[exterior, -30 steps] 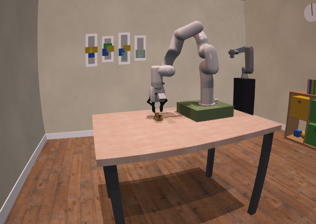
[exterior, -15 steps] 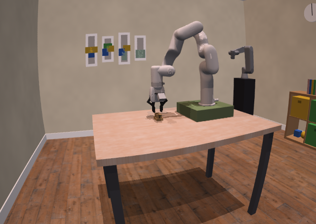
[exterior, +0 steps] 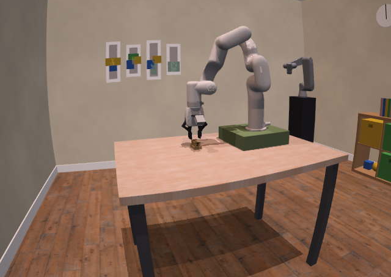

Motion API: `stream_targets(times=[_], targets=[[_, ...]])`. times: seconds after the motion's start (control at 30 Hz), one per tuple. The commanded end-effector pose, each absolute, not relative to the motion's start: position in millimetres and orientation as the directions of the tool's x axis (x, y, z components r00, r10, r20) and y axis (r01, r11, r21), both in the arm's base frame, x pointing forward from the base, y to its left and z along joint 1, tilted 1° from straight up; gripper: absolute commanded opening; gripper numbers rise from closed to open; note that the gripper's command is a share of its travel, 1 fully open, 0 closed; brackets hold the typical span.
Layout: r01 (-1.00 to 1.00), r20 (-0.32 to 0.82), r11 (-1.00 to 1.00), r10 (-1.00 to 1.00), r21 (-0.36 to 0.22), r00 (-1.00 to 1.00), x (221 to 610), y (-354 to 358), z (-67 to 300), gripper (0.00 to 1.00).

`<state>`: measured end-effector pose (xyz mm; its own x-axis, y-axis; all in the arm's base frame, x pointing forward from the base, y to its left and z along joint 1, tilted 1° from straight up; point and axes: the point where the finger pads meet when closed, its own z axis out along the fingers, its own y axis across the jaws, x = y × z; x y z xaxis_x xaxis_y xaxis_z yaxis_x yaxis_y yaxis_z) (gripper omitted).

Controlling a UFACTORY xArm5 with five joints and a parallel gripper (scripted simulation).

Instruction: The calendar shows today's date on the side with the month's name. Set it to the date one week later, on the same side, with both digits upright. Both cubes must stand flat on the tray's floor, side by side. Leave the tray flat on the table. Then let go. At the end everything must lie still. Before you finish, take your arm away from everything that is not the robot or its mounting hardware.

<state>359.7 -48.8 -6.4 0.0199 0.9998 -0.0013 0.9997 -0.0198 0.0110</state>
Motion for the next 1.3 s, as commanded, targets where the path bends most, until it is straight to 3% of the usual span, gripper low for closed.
stream_targets(times=[0.0,1.27], targets=[[1.000,-0.002,-0.020,1.000,0.014,0.020,360.9,-48.9,-5.5,0.47],[1.000,-0.002,-0.020,1.000,0.014,0.020,361.0,-48.9,-30.3,0.47]])
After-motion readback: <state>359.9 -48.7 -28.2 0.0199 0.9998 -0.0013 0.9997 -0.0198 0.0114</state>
